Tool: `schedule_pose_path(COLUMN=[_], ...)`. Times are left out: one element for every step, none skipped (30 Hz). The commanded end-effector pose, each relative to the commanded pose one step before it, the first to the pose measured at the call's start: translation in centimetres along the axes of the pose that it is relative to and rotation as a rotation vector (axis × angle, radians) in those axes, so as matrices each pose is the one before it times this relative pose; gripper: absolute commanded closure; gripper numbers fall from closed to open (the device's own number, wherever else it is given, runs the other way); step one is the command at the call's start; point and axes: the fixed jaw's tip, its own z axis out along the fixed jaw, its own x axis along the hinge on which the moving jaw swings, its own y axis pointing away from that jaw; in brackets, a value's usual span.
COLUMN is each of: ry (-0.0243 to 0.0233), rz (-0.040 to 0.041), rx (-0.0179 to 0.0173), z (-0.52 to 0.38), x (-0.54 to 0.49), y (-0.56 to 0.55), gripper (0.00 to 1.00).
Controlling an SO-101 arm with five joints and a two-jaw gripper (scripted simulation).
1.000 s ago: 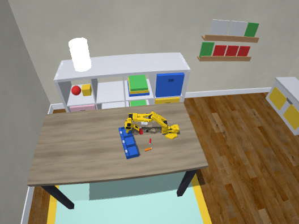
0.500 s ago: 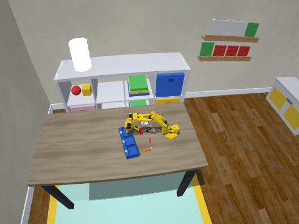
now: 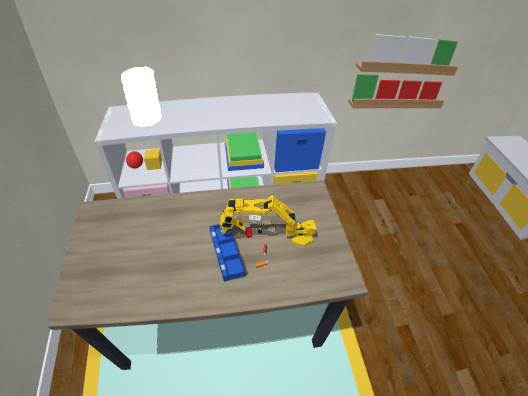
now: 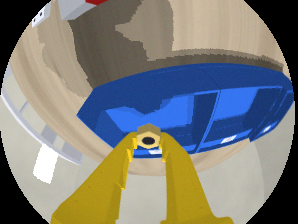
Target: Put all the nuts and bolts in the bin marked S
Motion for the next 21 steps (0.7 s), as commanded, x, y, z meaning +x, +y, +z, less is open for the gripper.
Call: schedule_pose_path(ry=[0.09148,0.00000,0.00000,0.00000,0.00000,0.00000,0.00000,0.00000,0.00000,0.00003,0.00000,0.00000,0.00000,0.00000,0.00000,0.00000,0.00000,0.00000,0.00000,0.00000,0.00000], rz=[-0.00445,0.00000,0.00000,0.00000,0.00000,0.00000,0.00000,0.00000,0.00000,0.00001,0.00000,0.00000,0.00000,0.00000,0.00000,0.00000,0.00000,0.00000,0.00000,0.00000,0.00000], rx=[-0.00117,0.00000,0.00000,0.00000,0.00000,0.00000,0.00000,0.00000,0.00000,0.00002,0.00000,0.00000,0.00000,0.00000,0.00000,0.00000,0.00000,0.00000,0.00000,0.00000,0.00000], z=[-1.7273,0.0000,0.0000,0.0000,0.0000,0.0000,0.0000,0.0000,0.0000,0.0015,0.0094,0.0224,0.0372,0.0513,0.0619,0.0696,0.0719,0.0695,0.0618,0.0506,0.0371], x=[1.324,0.000,0.000,0.000,0.000,0.000,0.000,0.000,0.000,0.000,-0.003,-0.006,-0.009,-0.013,-0.017,-0.019,-0.020,-0.020,-0.018,-0.015,-0.011], y=[0.191,0.000,0.000,0.000,0.000,0.000,0.000,0.000,0.000,0.000,0.000,0.000,0.000,0.000,0.000,0.000,0.000,0.000,0.000,0.000,0.000], gripper=[1.00,1.00,1.00,1.00,1.00,1.00,1.00,1.00,1.00,1.00,1.00,1.00,1.00,1.00,1.00,1.00,1.00,1.00,1.00,1.00,1.00])
